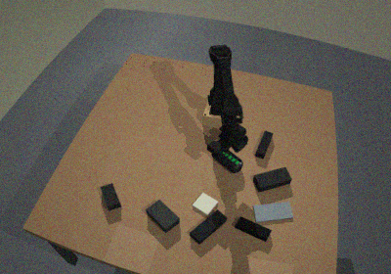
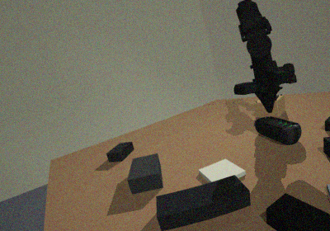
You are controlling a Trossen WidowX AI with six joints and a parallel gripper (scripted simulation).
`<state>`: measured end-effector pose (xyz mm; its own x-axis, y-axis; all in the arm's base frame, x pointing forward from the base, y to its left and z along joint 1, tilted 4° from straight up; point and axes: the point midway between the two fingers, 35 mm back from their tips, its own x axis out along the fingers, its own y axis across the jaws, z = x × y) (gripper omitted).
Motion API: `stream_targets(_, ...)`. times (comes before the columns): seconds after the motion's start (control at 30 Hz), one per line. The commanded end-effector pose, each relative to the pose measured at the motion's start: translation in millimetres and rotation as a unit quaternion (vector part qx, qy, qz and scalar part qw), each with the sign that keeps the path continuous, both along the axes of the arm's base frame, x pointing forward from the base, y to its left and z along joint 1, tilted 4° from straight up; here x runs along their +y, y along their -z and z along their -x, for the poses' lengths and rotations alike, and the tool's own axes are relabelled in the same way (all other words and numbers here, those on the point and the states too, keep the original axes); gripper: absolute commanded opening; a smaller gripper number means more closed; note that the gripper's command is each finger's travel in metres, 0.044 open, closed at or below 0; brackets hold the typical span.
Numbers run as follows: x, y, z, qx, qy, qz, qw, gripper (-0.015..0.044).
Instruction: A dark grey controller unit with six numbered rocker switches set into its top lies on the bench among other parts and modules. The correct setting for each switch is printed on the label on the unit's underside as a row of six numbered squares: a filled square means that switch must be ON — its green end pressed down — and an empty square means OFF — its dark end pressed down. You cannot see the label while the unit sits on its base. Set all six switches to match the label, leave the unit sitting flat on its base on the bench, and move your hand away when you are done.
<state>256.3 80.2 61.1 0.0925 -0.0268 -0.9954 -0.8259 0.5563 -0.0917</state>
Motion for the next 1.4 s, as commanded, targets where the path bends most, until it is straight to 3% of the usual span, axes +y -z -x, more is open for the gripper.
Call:
stream_targets(0.0,-1,9,0,0.005,0.003,0.002,1.000,0.0000)
stream_targets(0.7,-2,39,-2,0.005,0.003,0.003,1.000,0.0000)
stream_targets(1.37,-2,40,-2,0.005,0.003,0.003,1.000,0.0000)
